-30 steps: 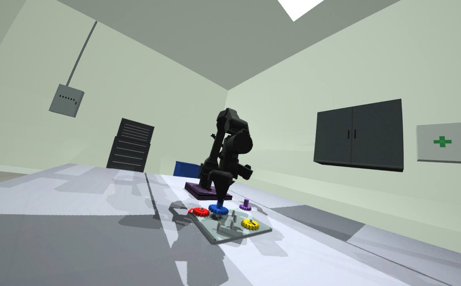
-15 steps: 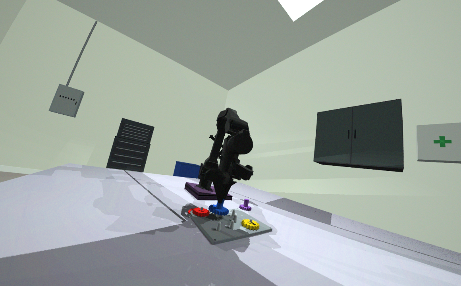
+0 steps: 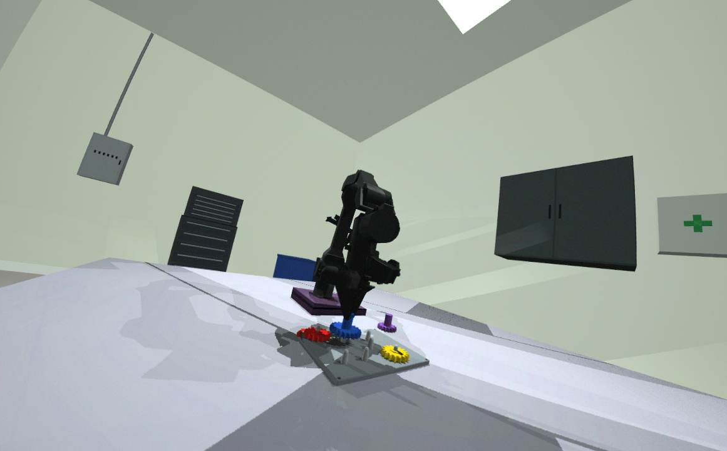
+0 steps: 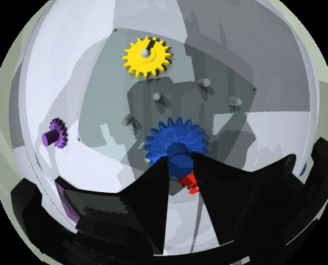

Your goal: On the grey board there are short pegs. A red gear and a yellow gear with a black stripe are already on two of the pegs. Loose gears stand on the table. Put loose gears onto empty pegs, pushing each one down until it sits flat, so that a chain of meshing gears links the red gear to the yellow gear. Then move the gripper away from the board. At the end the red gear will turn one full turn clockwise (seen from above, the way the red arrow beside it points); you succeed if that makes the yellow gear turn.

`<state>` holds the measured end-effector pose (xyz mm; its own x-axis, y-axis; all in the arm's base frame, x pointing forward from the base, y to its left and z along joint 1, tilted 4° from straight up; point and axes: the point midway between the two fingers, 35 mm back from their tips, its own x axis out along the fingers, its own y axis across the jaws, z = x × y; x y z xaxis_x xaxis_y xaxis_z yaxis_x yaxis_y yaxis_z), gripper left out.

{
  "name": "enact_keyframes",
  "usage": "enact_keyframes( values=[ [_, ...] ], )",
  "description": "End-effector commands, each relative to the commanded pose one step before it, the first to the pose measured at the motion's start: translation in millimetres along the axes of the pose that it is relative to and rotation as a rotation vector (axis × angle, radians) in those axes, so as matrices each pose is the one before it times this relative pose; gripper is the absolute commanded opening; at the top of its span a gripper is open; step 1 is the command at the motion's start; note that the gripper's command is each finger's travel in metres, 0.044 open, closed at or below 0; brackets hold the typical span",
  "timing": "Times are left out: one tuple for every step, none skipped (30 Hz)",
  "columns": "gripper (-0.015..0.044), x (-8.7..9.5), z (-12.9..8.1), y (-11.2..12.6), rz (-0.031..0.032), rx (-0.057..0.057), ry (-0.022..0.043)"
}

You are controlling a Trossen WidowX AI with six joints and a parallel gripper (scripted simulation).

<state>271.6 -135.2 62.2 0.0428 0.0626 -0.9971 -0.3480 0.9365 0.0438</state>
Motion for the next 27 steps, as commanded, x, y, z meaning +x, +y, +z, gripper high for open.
enact_keyframes(
  values=[
    [0.0,4.0,0.06,0.74,-0.00192,-0.0579,-0.00023],
    [0.0,1.54,-0.36,0.27,0.00004,-0.0196,0.00003],
    [0.0,1.54,-0.4,0.17,0.00003,-0.0199,0.00003],
    [0.0,1.54,-0.42,0.07,0.00002,-0.0198,0.00003],
    [0.0,1.53,-0.41,-0.04,0.00001,-0.0194,0.00003],
    [0.0,1.53,-0.38,-0.14,0.0,-0.0189,0.00003],
    [0.0,1.53,-0.32,-0.22,0.0,-0.0181,0.00003],
    [0.0,1.52,-0.24,-0.3,-0.00001,-0.017,0.00002],
    [0.0,-1.13,-0.05,-0.14,-0.00002,-0.0057,0.00001],
    [0.0,-1.04,-0.03,-0.21,-0.00002,-0.0076,0.00001],
    [0.0,-0.99,0.01,-0.29,-0.00003,-0.0101,0.00001],
    [0.0,-0.95,0.11,-0.42,-0.00004,-0.0136,0.0],
    [0.0,-0.79,0.3,-0.56,-0.00005,-0.0172,-0.00002],
    [0.0,-0.22,0.54,-0.5,-0.00004,-0.0148,-0.00004],
    [0.0,0.22,0.48,-0.13,-0.00001,-0.0038,-0.00004],
    [0.0,0.04,0.13,0.02,0.0,0.0003,-0.00001],
    [0.0,0.09,0.23,0.08,0.00001,0.0016,-0.00002],
    [0.0,0.14,0.3,0.17,0.00001,0.0037,-0.00003],
    [0.0,0.16,0.3,0.27,0.00002,0.0062,-0.00003],
    [0.0,0.17,0.26,0.37,0.00003,0.0092,-0.00003],
    [0.0,0.21,0.16,0.44,0.00004,0.0123,-0.00002],
    [0.0,0.19,0.01,0.45,0.00004,0.0145,-0.00001],
    [0.0,0.1,-0.13,0.4,0.00003,0.0158,0.00001],
    [0.0,0.03,-0.25,0.32,0.00002,0.017,0.00002],
    [0.0,0.0,-0.34,0.22,0.00001,0.018,0.00003],
    [0.0,0.01,-0.4,0.11,0.0,0.0188,0.00003],
    [0.0,-0.03,-0.42,-0.02,-0.00001,0.0193,0.00003]
  ],
)
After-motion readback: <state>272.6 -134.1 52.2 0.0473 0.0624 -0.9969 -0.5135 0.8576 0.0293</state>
